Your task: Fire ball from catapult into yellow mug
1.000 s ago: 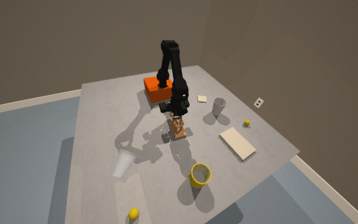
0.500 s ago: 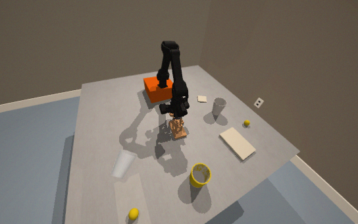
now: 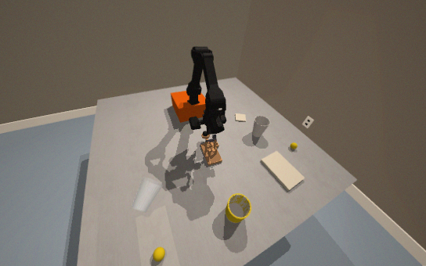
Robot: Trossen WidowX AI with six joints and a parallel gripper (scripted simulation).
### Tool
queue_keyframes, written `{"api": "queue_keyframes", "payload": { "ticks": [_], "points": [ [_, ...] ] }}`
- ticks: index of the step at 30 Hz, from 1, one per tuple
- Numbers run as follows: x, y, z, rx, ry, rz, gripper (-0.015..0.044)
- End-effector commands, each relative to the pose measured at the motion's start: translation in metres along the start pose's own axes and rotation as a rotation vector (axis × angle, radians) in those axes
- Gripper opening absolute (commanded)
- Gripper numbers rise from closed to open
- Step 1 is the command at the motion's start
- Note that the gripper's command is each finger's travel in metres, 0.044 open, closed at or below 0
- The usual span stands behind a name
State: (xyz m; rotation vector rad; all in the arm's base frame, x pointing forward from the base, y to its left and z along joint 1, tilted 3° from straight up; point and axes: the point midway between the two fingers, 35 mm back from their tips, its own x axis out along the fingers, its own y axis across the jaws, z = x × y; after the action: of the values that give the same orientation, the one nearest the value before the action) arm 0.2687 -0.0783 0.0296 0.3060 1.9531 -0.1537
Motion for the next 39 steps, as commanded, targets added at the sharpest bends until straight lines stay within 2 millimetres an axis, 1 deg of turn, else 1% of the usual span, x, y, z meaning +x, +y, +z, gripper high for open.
{"api": "queue_keyframes", "payload": {
  "ticks": [1, 2, 3, 4, 6, 11, 20, 27, 32, 36, 38, 39],
  "points": [
    [-0.058, 0.000, -0.020, -0.007, -0.042, -0.006, 0.0440],
    [-0.065, 0.000, -0.024, -0.007, -0.041, -0.006, 0.0440],
    [-0.068, 0.000, -0.026, -0.007, -0.041, -0.006, 0.0440],
    [-0.044, 0.001, -0.011, -0.002, -0.038, 0.000, 0.0440],
    [-0.050, 0.000, 0.001, -0.005, -0.083, 0.003, 0.0440],
    [-0.075, -0.001, 0.048, -0.019, -0.254, 0.010, 0.0440],
    [-0.132, -0.002, 0.125, -0.053, -0.559, 0.023, 0.0440],
    [-0.185, -0.002, 0.175, -0.086, -0.796, 0.028, 0.0440],
    [-0.226, -0.003, 0.204, -0.112, -0.964, 0.025, 0.0440],
    [-0.259, -0.004, 0.222, -0.135, -1.097, 0.018, 0.0440],
    [-0.270, -0.004, 0.227, -0.142, -1.140, 0.015, 0.0440],
    [-0.272, -0.004, 0.228, -0.143, -1.145, 0.014, 0.0440]
  ]
}}
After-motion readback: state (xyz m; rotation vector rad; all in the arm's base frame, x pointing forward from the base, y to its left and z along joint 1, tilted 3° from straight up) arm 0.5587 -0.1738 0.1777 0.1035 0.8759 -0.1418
